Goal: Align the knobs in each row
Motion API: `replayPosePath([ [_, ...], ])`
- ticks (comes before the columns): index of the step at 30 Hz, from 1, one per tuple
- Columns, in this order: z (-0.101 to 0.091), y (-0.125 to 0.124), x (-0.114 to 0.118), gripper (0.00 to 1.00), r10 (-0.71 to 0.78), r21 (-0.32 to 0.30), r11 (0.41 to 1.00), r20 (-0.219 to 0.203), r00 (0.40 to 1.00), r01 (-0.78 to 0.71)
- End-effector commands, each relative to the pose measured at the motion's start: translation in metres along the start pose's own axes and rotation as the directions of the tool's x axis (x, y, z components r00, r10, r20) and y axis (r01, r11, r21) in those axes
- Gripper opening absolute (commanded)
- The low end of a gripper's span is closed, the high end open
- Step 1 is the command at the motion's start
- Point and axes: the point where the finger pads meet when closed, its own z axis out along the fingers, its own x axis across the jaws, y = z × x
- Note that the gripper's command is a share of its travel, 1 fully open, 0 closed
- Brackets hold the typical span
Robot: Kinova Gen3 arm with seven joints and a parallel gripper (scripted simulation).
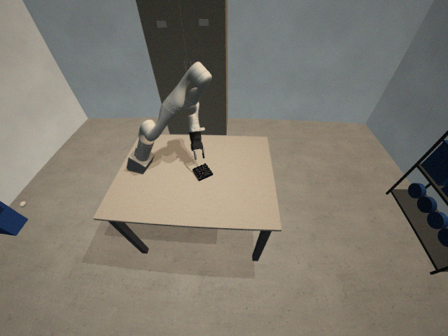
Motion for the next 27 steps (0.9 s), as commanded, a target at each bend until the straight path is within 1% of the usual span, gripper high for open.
replayPosePath([
  [1, 0.0013, -0.0005, 0.0011, 1.00, -0.006, -0.002, 1.000, -0.005, 1.000, 0.006],
  [3, 0.0013, -0.0005, 0.0011, 1.00, -0.006, -0.002, 1.000, -0.005, 1.000, 0.006],
  [4, 0.0033, 0.0011, 0.0025, 1.00, -0.038, -0.011, 0.999, -0.011, 0.999, 0.038],
  [10, 0.0033, 0.0011, 0.0025, 1.00, -0.038, -0.011, 0.999, -0.011, 0.999, 0.038],
  [11, 0.0054, 0.0029, 0.0038, 1.00, -0.070, -0.020, 0.997, -0.016, 0.997, 0.070],
  [15, 0.0054, 0.0029, 0.0038, 1.00, -0.070, -0.020, 0.997, -0.016, 0.997, 0.070],
  [16, 0.0075, 0.0046, 0.0052, 1.00, -0.103, -0.030, 0.994, -0.021, 0.994, 0.103],
  [20, 0.0075, 0.0046, 0.0052, 1.00, -0.103, -0.030, 0.994, -0.021, 0.994, 0.103],
  [21, 0.0095, 0.0065, 0.0066, 1.00, -0.136, -0.041, 0.990, -0.026, 0.990, 0.135],
  [27, 0.0095, 0.0065, 0.0066, 1.00, -0.136, -0.041, 0.990, -0.026, 0.990, 0.135],
])
